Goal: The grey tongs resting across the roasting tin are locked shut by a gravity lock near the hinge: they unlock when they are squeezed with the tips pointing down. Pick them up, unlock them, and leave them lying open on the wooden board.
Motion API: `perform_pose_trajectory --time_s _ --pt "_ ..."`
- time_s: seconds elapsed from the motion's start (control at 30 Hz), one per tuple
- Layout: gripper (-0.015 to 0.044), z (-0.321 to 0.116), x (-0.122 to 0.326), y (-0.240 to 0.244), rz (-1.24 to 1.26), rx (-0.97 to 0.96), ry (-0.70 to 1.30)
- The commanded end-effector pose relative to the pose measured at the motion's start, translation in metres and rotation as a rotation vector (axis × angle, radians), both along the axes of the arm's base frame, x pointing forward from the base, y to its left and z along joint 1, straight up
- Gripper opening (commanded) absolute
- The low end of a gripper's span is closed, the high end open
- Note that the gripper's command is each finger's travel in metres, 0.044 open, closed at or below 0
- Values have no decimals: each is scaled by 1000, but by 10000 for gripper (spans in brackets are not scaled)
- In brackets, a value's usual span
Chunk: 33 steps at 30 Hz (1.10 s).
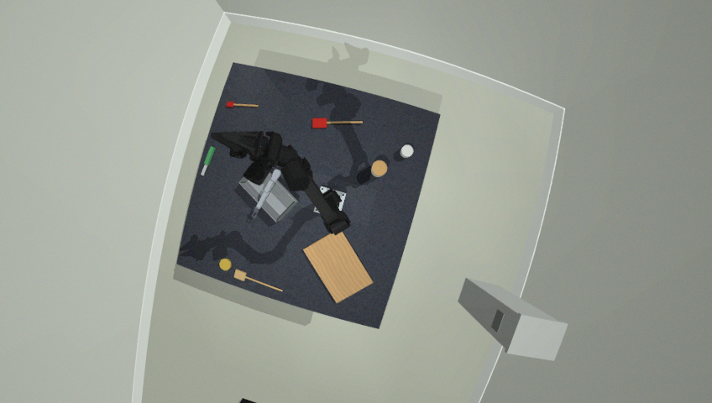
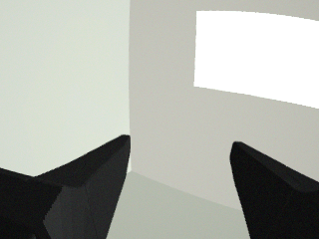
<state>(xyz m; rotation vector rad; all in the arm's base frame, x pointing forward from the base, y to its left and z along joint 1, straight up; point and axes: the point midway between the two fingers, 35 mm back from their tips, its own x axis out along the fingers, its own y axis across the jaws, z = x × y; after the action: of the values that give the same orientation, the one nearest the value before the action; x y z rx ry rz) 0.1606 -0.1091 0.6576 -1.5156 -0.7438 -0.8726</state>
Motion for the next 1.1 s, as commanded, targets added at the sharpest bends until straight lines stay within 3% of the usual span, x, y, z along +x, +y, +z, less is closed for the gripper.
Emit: perform_pose_trajectory --time_s 0.0,0.27,0.53,0.8,1.07 --pt "260 -23 36 -26 76 167 74" --pt "260 -82 113 -44 210 443 269" --pt "260 -175 196 -33 253 696 567" --pt "260 -293 249 14 215 867 954" --pt "260 -414 252 84 87 877 1407"
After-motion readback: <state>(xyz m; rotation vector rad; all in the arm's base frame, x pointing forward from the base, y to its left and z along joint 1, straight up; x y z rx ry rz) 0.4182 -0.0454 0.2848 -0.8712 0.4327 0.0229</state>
